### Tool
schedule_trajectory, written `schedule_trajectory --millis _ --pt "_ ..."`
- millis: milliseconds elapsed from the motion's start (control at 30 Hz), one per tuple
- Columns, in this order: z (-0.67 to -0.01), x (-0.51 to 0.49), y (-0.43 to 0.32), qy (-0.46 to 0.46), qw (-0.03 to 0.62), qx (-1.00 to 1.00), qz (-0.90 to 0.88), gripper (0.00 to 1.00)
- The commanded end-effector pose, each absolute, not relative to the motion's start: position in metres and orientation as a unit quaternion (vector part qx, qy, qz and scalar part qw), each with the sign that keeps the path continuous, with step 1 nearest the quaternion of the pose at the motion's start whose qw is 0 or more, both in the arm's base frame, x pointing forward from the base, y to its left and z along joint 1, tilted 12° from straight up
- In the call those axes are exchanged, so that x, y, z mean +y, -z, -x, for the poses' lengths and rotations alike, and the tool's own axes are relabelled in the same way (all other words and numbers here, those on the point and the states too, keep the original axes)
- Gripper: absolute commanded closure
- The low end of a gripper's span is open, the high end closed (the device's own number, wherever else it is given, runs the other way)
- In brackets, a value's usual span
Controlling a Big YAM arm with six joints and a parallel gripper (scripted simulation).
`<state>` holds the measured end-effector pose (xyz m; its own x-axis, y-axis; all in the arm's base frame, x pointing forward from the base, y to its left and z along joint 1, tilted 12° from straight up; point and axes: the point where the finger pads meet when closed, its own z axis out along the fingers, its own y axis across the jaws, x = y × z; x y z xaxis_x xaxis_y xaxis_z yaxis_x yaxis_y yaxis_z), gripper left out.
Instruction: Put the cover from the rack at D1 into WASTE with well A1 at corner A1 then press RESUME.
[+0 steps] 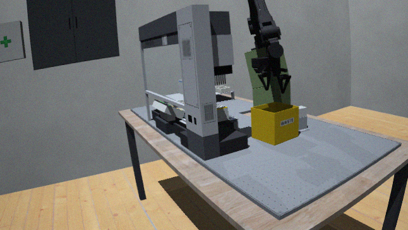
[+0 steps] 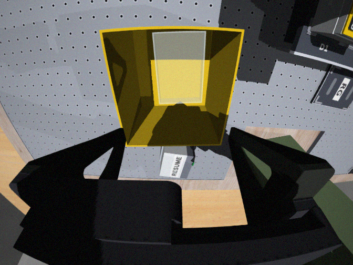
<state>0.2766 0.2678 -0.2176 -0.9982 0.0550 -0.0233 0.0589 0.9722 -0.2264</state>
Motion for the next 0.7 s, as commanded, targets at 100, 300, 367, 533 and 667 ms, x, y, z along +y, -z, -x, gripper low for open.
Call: schedule_trajectory --millis 100,300,367,533,667 --pt "-0.285 0.288 0.191 0.095 0.025 0.995 -0.029 0.00" --pt "-0.286 0.293 0.180 0.093 0.027 0.995 -0.028 0.00" --pt "-0.285 0.292 0.177 0.093 0.026 0.995 -0.028 0.00" --pt "-0.284 0.291 0.170 0.095 0.025 0.995 -0.030 0.00" --pt "-0.283 0.292 0.167 0.095 0.025 0.995 -0.028 0.00"
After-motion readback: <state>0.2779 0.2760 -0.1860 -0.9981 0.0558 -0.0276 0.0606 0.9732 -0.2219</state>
